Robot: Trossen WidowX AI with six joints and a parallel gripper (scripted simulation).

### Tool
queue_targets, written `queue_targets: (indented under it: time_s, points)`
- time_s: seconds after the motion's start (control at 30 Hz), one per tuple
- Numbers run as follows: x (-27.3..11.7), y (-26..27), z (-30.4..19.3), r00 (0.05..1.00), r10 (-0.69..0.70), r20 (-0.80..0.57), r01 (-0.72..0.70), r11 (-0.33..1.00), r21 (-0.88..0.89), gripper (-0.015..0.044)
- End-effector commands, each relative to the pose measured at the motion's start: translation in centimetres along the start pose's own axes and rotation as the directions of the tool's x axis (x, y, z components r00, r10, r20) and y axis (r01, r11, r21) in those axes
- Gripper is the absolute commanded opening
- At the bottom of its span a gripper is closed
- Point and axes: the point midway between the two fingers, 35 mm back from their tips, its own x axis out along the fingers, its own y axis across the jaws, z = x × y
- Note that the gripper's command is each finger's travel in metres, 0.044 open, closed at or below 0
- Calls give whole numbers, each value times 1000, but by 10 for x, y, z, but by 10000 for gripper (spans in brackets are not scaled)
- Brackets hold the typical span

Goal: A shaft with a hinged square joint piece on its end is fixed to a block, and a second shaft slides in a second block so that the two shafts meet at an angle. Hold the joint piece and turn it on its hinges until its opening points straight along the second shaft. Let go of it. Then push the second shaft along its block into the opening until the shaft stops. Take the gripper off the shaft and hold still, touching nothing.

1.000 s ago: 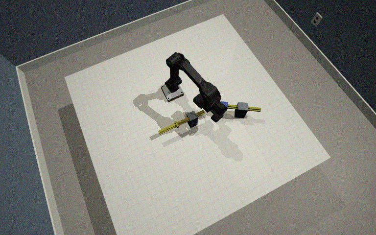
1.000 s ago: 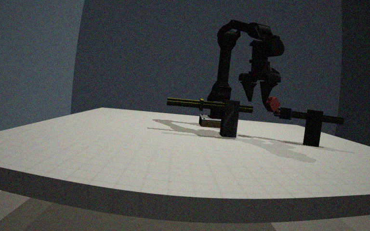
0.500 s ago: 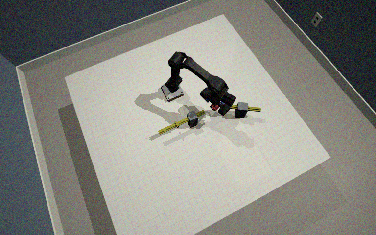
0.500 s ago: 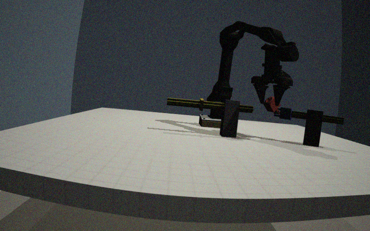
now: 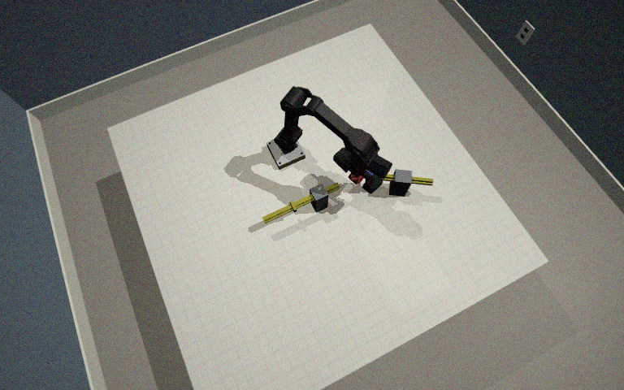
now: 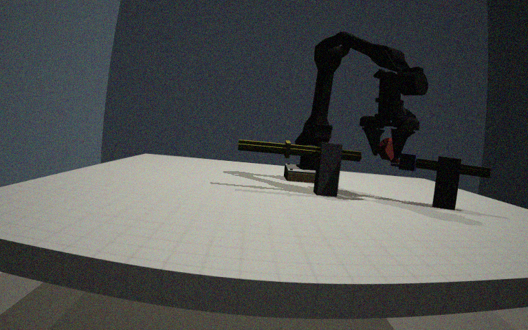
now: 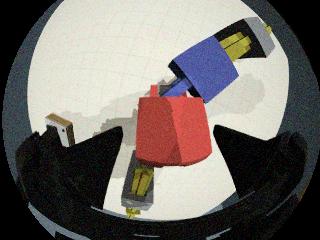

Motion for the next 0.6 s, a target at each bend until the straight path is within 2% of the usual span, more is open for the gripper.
queue_targets:
  time_s: [0.0, 0.1, 0.43, 0.57]
  points:
    - [9, 2, -1, 1000, 7, -7, -7, 1000, 5, 440]
    - [11, 2, -1, 1000, 7, -7, -7, 1000, 5, 440]
    - [11, 2, -1, 1000, 7, -7, -7, 1000, 5, 182]
    - [11, 2, -1, 1000, 7, -7, -7, 1000, 5, 182]
